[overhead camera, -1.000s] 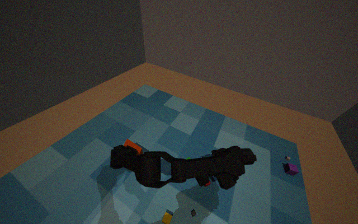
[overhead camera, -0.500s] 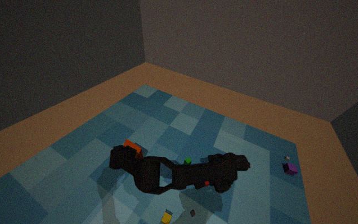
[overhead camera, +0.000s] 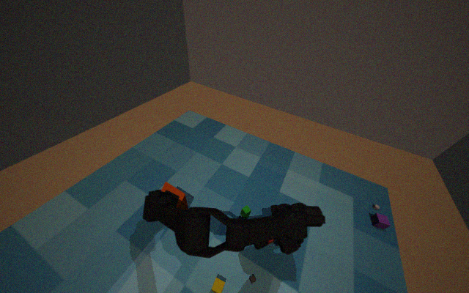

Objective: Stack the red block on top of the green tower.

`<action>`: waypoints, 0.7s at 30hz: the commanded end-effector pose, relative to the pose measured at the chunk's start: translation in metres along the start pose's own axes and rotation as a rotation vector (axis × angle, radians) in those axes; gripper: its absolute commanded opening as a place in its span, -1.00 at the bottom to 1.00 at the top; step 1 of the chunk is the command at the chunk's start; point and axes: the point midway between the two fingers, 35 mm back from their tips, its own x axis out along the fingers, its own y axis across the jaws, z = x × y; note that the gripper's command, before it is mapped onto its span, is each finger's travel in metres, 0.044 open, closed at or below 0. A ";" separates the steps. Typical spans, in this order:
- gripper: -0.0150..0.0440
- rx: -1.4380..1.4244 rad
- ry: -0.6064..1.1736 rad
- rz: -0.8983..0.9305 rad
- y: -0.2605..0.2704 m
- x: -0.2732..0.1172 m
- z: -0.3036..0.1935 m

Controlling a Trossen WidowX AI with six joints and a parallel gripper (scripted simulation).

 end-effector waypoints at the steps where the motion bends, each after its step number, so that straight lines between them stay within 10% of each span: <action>1: 1.00 -0.008 -0.003 -0.006 -0.001 0.008 -0.001; 21: 1.00 -0.008 -0.004 -0.007 -0.002 0.023 -0.001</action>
